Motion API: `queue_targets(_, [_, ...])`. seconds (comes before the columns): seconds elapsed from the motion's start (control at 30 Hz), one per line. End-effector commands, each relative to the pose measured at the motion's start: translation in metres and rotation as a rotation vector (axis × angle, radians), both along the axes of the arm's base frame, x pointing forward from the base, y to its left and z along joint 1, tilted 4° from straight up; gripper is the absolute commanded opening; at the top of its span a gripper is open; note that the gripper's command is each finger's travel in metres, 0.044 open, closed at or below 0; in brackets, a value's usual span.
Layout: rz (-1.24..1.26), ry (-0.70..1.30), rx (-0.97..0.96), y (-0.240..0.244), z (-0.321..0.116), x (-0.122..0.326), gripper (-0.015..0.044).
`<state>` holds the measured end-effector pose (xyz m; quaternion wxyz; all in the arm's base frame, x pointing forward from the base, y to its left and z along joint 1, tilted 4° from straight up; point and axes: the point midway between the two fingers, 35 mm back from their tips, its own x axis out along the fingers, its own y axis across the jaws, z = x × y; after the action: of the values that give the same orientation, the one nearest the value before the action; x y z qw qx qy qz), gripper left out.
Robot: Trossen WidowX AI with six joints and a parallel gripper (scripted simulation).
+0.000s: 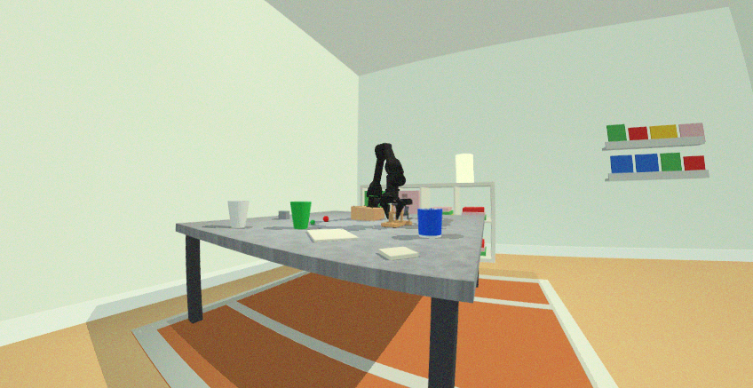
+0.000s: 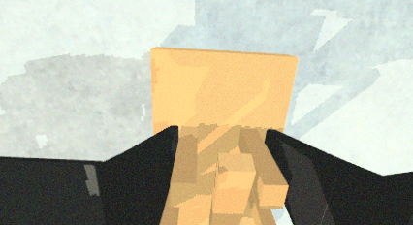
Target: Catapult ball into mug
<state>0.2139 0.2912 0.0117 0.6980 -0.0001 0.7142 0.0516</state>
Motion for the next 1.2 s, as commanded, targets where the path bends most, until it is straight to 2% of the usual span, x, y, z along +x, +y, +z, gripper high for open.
queue_targets(0.0, [0.001,-0.001,0.001,0.0,0.001,0.0,0.0026])
queue_targets(0.4, [0.001,-0.001,0.001,0.0,0.001,0.0,0.0341])
queue_targets(0.47, [0.001,-0.001,0.001,0.001,0.011,0.001,0.0394])
queue_targets(0.53, [0.0,-0.001,0.001,0.0,0.041,0.004,0.044])
queue_targets(0.63, [0.0,-0.001,0.0,-0.005,0.089,0.003,0.044])
queue_targets(0.7, [0.0,-0.001,0.0,-0.007,0.1,0.003,0.044])
queue_targets(0.77, [-0.004,-0.005,0.005,-0.003,0.083,0.005,0.044])
queue_targets(1.03, [0.0,-0.005,0.005,-0.008,0.093,0.001,0.044])
queue_targets(1.17, [0.0,-0.004,0.005,-0.005,0.051,0.0,0.044])
